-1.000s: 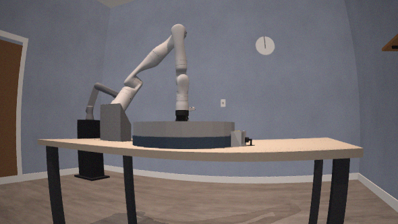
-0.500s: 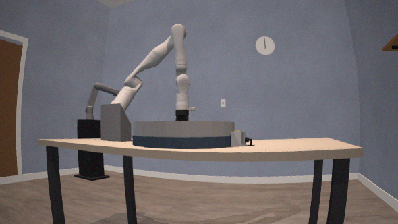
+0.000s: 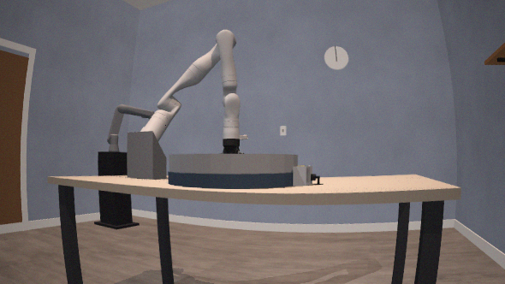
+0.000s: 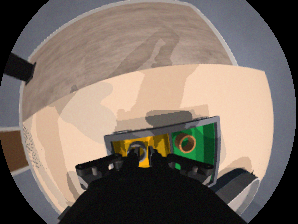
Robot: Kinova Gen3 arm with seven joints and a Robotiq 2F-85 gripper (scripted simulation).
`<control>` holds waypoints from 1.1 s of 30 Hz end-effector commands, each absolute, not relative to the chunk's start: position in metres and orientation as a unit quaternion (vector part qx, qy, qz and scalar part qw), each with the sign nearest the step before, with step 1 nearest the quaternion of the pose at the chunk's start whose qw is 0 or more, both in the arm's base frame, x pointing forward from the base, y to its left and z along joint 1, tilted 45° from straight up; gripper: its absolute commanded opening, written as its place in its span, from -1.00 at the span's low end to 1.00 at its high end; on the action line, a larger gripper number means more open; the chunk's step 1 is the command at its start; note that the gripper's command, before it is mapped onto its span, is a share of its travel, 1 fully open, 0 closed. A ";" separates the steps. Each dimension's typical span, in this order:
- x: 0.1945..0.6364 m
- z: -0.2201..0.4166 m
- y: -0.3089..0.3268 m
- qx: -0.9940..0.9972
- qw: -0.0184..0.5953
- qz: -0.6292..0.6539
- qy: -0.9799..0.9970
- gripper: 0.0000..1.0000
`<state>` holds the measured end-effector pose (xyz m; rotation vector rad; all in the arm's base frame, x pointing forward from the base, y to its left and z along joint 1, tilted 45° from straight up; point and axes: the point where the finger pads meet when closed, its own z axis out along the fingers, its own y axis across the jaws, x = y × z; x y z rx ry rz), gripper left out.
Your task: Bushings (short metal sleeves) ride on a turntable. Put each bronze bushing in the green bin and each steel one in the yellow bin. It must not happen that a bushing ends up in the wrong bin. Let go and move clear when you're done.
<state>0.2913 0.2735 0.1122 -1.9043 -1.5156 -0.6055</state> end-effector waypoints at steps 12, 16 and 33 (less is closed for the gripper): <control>0.292 0.115 0.270 -0.724 0.313 -0.227 -0.571 -0.69; 0.292 0.116 0.269 -0.723 0.312 -0.228 -0.573 -0.69; 0.292 0.119 0.266 -0.724 0.313 -0.227 -0.571 -0.69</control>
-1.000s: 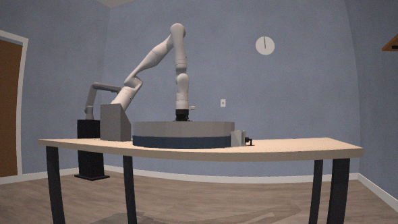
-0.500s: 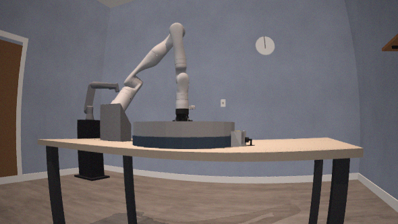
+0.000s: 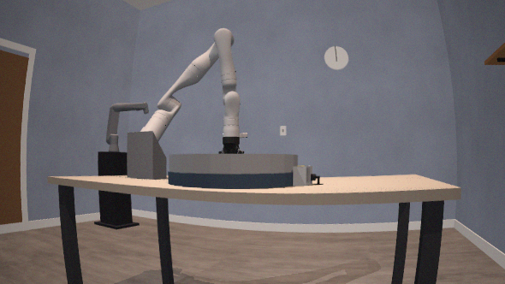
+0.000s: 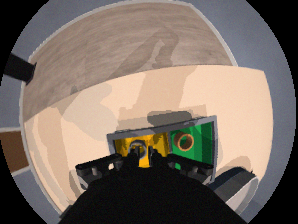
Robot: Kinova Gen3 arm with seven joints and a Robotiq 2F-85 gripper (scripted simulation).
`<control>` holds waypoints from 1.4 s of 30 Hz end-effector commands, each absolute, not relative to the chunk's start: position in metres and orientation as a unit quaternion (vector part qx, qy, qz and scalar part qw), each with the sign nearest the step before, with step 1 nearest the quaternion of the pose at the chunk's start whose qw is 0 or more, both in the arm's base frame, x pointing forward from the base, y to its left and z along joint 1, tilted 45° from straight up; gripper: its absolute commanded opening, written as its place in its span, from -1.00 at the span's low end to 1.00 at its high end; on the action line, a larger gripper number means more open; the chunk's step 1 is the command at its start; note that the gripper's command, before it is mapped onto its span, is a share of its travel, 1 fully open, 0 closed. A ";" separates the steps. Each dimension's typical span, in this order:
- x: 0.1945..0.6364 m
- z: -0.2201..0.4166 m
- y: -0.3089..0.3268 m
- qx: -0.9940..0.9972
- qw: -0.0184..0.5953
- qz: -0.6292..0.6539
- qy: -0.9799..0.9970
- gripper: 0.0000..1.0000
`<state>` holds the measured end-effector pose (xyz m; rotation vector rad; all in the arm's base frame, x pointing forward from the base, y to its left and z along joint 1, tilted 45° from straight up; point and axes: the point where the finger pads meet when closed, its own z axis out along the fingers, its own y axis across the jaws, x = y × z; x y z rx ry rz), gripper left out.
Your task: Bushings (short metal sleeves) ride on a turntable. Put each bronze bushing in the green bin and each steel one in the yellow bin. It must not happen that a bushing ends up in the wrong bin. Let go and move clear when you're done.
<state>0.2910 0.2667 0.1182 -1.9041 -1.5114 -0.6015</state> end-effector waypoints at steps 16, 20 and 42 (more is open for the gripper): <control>0.292 0.123 0.261 -0.724 0.313 -0.227 -0.571 -0.69; 0.292 0.123 0.261 -0.724 0.313 -0.227 -0.571 -0.69; 0.292 0.128 0.257 -0.724 0.313 -0.227 -0.571 -0.69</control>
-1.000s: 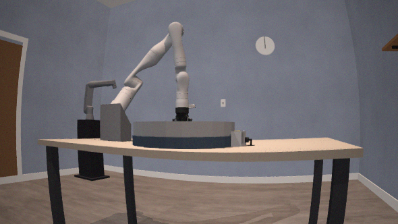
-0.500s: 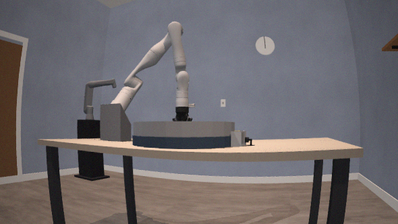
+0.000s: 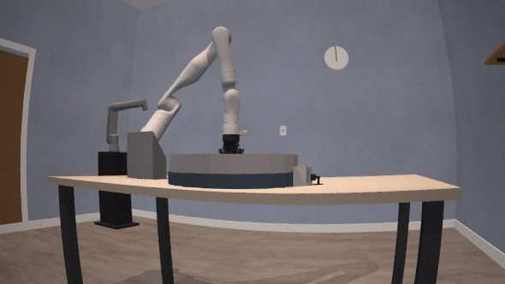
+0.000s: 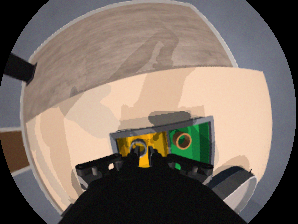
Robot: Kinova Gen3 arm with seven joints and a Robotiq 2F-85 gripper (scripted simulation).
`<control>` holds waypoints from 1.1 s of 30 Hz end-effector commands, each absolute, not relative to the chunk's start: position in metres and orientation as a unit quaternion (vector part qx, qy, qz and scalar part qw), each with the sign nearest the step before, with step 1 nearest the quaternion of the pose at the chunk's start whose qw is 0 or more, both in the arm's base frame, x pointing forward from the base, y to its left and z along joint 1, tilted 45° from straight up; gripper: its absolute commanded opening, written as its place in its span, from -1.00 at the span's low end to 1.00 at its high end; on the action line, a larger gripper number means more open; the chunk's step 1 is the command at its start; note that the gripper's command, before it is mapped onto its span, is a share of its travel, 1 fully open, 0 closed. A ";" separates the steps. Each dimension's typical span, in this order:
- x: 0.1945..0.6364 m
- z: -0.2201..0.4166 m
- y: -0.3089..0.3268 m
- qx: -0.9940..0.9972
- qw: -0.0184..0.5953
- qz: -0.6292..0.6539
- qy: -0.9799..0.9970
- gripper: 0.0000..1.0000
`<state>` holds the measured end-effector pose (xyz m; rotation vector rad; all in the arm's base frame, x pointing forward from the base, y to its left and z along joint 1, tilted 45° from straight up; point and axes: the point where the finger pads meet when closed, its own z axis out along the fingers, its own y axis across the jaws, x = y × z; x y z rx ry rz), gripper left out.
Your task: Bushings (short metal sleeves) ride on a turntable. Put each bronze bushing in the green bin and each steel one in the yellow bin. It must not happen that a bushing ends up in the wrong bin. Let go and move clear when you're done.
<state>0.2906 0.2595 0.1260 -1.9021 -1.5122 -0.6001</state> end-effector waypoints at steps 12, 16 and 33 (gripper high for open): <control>0.293 0.166 0.218 -0.723 0.313 -0.228 -0.572 -0.69; 0.294 0.174 0.210 -0.723 0.313 -0.228 -0.572 -0.69; 0.295 0.205 0.178 -0.724 0.313 -0.227 -0.571 -0.69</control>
